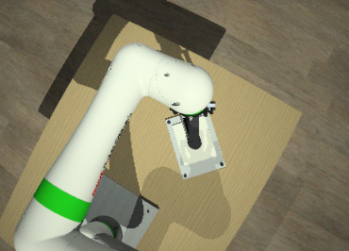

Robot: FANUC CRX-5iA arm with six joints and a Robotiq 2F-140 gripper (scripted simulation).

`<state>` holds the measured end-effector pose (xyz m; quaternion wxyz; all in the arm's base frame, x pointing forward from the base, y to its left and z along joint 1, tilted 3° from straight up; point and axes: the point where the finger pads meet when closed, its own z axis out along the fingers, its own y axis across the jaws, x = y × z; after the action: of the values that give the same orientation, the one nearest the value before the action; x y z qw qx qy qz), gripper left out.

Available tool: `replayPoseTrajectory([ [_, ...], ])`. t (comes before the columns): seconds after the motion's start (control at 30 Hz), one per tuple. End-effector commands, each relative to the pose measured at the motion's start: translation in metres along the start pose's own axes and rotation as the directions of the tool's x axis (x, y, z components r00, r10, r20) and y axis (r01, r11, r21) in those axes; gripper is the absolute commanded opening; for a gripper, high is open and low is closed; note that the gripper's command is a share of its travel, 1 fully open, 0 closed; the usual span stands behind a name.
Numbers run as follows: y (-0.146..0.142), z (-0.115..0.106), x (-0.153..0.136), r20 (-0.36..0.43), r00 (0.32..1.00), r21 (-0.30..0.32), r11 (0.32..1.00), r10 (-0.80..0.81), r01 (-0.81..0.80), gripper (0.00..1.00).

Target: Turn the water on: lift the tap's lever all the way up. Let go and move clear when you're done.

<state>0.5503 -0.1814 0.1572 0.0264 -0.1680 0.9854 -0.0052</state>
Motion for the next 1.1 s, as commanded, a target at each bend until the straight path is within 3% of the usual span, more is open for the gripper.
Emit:
replayPoseTrajectory([
  [0.0, -0.0001, -0.0002, -0.0001, 0.000, 1.000, 0.000, 1.000, 0.000, 0.000, 0.43],
  [0.73, -0.0001, -0.0002, -0.0001, 0.000, 1.000, 0.000, 1.000, 0.000, 0.000, 0.43],
  [0.77, -0.0001, -0.0002, -0.0001, 0.000, 1.000, 0.000, 1.000, 0.000, 0.000, 0.00],
  [1.07, -0.0001, -0.0002, -0.0001, 0.000, 1.000, 0.000, 1.000, 0.000, 0.000, 0.00],
])
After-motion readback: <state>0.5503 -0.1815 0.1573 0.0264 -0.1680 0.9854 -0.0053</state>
